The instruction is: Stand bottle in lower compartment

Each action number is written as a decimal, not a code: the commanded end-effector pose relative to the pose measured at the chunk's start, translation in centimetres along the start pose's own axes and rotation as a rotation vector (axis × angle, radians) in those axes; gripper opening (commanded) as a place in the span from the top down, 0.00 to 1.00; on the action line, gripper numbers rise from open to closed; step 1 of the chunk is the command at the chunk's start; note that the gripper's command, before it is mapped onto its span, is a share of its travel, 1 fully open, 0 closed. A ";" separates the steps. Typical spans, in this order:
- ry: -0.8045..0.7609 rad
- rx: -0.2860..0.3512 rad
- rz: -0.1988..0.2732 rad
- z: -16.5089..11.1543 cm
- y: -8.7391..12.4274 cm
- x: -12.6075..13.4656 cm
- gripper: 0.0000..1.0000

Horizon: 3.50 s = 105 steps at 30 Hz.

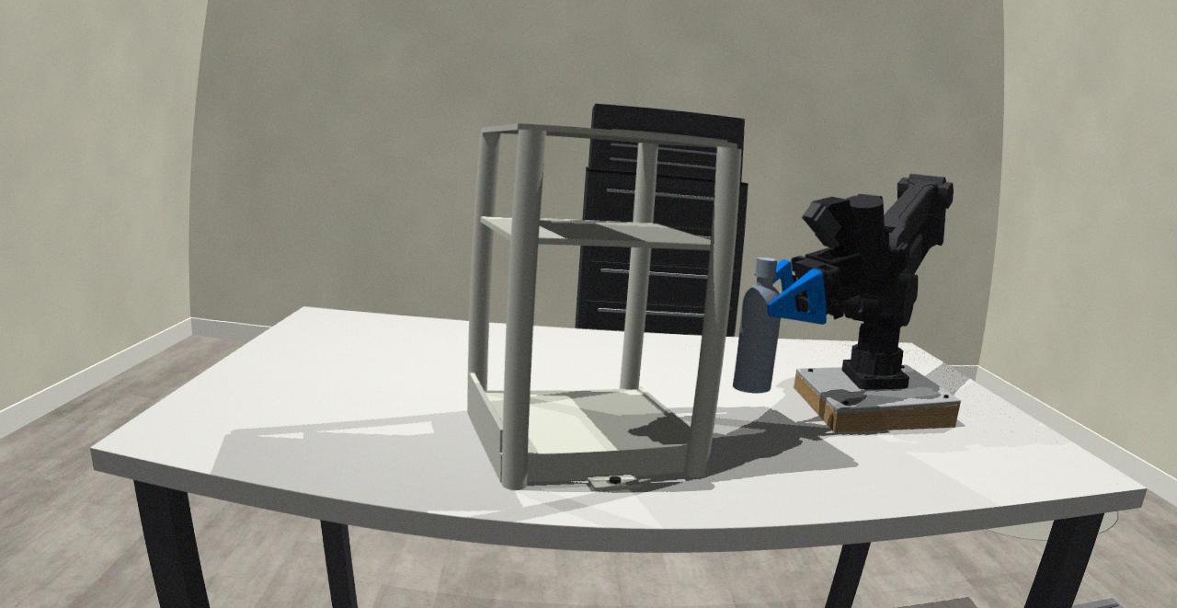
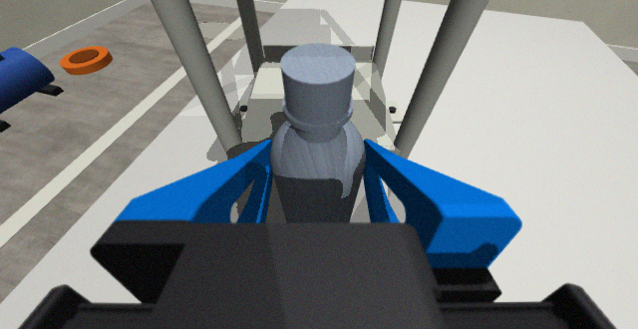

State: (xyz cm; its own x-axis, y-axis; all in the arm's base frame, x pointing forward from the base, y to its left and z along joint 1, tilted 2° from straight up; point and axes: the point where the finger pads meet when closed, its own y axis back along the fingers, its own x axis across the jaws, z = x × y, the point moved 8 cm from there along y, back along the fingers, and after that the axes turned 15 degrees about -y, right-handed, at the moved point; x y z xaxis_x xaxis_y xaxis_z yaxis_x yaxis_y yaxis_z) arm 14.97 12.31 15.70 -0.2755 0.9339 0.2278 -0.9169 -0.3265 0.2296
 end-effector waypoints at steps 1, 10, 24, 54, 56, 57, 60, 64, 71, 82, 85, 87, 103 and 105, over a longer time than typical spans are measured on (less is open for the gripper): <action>-0.015 -0.012 -0.005 0.2 0.1 -0.1 0.63; -0.017 -0.019 -0.004 0.4 0.0 -0.1 0.63; -0.026 -0.054 0.009 3.2 -2.6 1.0 0.63; -0.026 -0.064 0.015 4.3 -6.6 1.4 0.63; -0.027 -0.064 0.016 4.3 -6.6 1.5 0.63; -0.027 -0.064 0.016 4.3 -6.6 1.5 0.63; -0.027 -0.064 0.016 4.3 -6.6 1.5 0.63; -0.027 -0.064 0.016 4.3 -6.6 1.5 0.63; -0.028 -0.063 0.018 4.6 -6.8 1.8 0.63; -0.029 -0.062 0.022 4.7 -6.9 2.0 0.63; -0.029 -0.062 0.022 4.7 -6.9 2.1 0.63; -0.029 -0.062 0.023 4.7 -6.9 2.1 0.63; -0.027 -0.063 0.019 4.8 -7.3 2.0 0.63; -0.025 -0.064 0.016 4.9 -7.7 1.9 0.63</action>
State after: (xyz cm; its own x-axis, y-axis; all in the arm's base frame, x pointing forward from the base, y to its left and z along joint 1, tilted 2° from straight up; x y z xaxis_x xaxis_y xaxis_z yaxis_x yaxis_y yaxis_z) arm 20.75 14.45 15.86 -0.2744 0.9347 0.2260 -0.9130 -0.3270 0.2438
